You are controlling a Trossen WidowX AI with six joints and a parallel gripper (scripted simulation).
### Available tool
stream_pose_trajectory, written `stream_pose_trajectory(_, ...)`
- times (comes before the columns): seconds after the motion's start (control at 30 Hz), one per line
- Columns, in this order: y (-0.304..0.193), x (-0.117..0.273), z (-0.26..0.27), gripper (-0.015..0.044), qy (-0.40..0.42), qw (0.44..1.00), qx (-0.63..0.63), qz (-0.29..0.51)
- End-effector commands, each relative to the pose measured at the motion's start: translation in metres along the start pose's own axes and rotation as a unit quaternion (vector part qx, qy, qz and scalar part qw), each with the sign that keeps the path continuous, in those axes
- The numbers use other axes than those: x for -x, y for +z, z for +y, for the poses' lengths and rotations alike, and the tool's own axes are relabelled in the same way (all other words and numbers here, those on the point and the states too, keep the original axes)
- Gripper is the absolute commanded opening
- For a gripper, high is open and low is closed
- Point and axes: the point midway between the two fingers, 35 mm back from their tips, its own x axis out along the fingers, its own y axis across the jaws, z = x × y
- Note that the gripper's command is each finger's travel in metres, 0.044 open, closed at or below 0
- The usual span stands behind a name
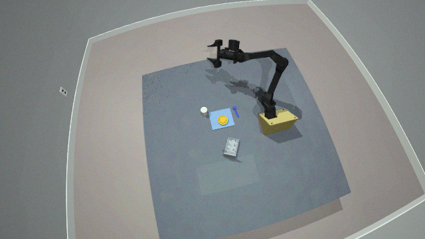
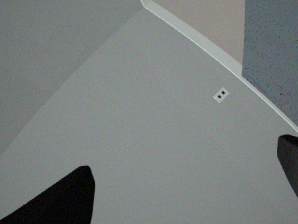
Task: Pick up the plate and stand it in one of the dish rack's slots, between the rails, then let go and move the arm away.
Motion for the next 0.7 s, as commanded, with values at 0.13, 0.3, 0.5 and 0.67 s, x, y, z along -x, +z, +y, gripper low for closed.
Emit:
stream_pose_trajectory(0.13, -0.014, -0.009, -0.039, 0.0400, -0.065, 0.997, 0.032, 0.005)
stream_pose_trajectory(0.3, -0.025, -0.014, -0.067, 0.0400, -0.114, 0.991, 0.064, 0.013)
stream_pose_trajectory(0.5, -0.039, -0.016, -0.099, 0.0400, -0.170, 0.979, 0.107, 0.027)
stream_pose_trajectory(0.67, -0.051, -0.015, -0.126, 0.0400, -0.216, 0.965, 0.146, 0.042)
